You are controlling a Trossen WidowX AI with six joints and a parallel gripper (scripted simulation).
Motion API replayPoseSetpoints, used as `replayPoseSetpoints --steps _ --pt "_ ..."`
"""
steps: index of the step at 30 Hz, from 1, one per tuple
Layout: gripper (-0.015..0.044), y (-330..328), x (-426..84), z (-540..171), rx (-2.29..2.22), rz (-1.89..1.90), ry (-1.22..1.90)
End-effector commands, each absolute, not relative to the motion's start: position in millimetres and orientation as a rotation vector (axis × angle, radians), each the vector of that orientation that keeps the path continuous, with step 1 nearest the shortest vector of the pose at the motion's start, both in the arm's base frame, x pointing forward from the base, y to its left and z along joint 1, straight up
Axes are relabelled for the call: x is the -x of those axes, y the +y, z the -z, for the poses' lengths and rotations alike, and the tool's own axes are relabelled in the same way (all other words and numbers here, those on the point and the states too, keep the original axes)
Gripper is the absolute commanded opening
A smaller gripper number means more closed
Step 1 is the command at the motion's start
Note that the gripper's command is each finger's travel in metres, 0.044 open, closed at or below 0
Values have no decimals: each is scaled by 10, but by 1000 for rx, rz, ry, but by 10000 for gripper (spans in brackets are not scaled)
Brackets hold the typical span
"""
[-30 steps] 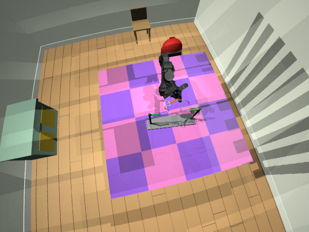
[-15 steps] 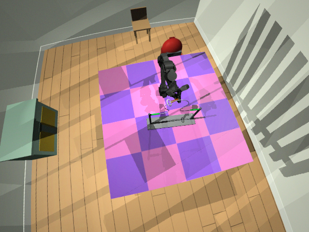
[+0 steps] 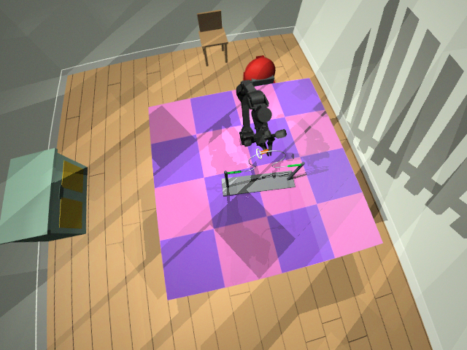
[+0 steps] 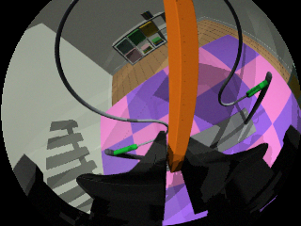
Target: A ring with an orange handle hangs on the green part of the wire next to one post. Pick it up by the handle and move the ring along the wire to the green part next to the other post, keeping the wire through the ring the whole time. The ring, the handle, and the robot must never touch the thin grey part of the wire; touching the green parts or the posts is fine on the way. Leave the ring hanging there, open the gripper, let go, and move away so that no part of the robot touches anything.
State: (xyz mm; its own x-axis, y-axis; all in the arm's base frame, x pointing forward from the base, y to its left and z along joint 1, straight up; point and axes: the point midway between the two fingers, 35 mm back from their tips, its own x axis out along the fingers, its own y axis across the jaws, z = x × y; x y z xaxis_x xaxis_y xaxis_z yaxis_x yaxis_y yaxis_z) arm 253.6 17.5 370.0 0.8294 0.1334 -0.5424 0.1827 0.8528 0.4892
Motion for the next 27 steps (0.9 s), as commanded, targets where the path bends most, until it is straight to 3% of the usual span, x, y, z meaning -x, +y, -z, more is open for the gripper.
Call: replayPoseSetpoints --steps 1,27 --pt "-150 158 -2536 -3695 -503 47 602" --pt "-150 59 -2526 -3651 -186 158 608"
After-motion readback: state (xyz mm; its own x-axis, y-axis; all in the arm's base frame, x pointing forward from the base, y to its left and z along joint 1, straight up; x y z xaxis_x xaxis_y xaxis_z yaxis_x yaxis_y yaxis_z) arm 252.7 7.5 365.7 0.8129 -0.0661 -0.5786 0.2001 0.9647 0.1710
